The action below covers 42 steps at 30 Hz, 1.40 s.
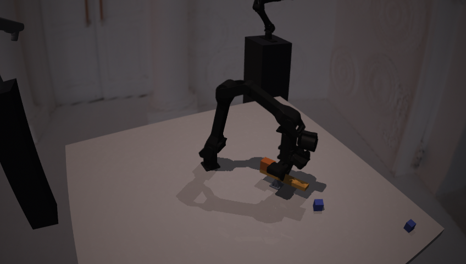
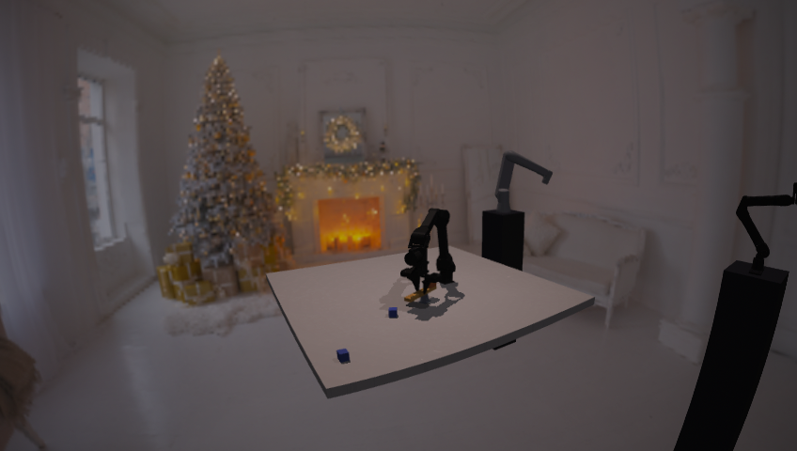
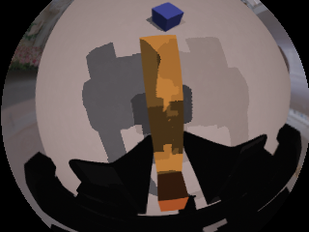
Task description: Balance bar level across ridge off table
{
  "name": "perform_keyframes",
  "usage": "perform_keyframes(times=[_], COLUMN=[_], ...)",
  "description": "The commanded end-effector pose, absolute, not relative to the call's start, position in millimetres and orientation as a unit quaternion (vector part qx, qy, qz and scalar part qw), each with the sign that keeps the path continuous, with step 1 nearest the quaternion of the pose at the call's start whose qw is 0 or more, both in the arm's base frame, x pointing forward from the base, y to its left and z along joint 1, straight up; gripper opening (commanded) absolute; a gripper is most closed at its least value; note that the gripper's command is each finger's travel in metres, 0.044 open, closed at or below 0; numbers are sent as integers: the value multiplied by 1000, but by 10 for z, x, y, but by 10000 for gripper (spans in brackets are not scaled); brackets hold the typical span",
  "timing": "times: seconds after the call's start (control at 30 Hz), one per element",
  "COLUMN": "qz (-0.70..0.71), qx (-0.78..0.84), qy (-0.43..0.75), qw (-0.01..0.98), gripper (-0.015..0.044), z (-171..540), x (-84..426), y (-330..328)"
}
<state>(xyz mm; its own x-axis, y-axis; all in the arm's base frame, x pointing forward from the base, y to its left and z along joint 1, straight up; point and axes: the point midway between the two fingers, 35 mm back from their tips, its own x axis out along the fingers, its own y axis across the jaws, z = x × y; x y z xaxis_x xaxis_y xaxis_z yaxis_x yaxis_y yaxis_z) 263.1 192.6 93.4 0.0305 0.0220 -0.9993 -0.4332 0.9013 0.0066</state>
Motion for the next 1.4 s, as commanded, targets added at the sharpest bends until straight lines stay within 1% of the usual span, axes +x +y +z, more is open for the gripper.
perform_keyframes(times=[0.0, 1.37], qz=[162, 162], qx=[-153, -152], qy=[680, 678], qw=[699, 701], gripper=[0, 0], z=[888, 941], x=[2629, 2633], y=[1924, 1928])
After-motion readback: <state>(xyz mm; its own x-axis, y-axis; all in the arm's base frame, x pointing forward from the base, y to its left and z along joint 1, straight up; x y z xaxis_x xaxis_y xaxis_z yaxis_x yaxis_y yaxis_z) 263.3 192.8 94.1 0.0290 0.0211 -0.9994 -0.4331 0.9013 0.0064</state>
